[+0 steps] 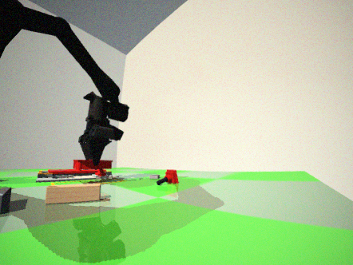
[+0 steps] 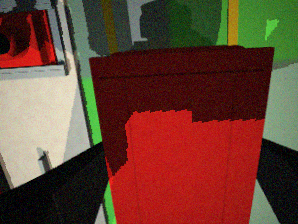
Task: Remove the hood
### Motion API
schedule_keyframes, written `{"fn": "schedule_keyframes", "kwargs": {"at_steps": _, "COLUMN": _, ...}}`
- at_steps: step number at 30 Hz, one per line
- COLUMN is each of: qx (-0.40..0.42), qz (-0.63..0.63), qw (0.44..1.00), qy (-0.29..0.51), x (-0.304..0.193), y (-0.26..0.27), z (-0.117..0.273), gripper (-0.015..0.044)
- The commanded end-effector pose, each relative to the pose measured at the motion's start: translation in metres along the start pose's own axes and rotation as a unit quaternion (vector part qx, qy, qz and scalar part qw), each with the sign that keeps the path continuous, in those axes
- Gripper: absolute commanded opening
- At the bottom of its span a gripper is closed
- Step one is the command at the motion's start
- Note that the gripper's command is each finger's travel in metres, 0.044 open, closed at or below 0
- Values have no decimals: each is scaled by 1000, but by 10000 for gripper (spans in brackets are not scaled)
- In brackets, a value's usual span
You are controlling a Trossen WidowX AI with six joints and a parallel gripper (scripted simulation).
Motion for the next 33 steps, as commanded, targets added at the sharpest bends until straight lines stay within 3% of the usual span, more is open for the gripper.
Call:
{"fn": "schedule_keyframes", "kwargs": {"at_steps": 1, "qx": -2, "qz": 2, "qw": 1000, "qy": -1, "x": 0, "y": 0, "z": -3, "gripper": 0}}
{"fn": "schedule_keyframes", "kwargs": {"at_steps": 33, "qx": -4, "qz": 2, "qw": 1000, "qy": -1, "x": -2, "y": -1, "z": -25, "gripper": 0}}
Point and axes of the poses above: the point midway between the two fingers, 35 mm back from their tips, its own z axis back along the fingers, its own y axis across the jaws, x = y × z, the point moved 1 cm from there along z, back along the fingers, and after that the axes turned 10 degrees about z, right-handed, at the moved point
